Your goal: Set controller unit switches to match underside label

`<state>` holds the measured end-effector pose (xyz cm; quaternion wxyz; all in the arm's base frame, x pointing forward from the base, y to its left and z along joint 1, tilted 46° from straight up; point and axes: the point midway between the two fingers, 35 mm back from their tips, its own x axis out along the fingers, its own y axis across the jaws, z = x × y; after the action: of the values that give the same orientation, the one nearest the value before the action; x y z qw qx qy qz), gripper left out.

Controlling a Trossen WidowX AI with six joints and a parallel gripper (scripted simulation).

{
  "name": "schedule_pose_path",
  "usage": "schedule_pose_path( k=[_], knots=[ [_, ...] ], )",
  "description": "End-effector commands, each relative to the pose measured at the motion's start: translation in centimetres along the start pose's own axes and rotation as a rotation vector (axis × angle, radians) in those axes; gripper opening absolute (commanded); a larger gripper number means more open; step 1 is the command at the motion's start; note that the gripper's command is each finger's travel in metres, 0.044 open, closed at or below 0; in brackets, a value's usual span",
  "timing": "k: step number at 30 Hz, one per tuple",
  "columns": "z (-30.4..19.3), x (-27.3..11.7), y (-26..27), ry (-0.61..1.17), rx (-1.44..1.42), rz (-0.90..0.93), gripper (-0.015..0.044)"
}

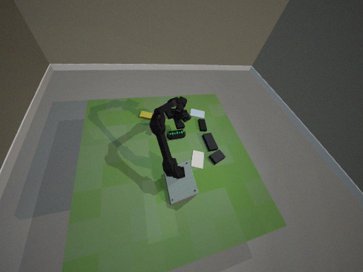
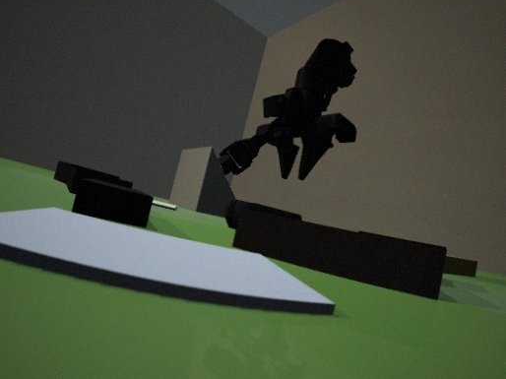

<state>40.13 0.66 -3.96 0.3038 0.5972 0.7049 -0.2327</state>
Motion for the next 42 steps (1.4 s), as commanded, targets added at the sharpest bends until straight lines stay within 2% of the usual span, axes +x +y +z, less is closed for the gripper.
schedule_pose_path(
  k=[1, 11, 21, 38, 40, 42],
  knots=[
    [-0.18, -0.67, -0.03, -0.003, -0.007, -0.004, 0.0263],
    [-0.18, -0.67, -0.03, -0.003, -0.007, -0.004, 0.0],
    [-0.18, -0.67, -0.03, -0.003, -0.007, -0.004, 0.0],
    [-0.22, -0.63, 0.01, 0.0, -0.004, -0.002, 0.044],
    [-0.22, -0.63, 0.01, 0.0, -0.004, -0.002, 0.044],
    [-0.55, -0.28, 0.19, 0.001, -0.004, -0.022, 0.0388]
  ],
)
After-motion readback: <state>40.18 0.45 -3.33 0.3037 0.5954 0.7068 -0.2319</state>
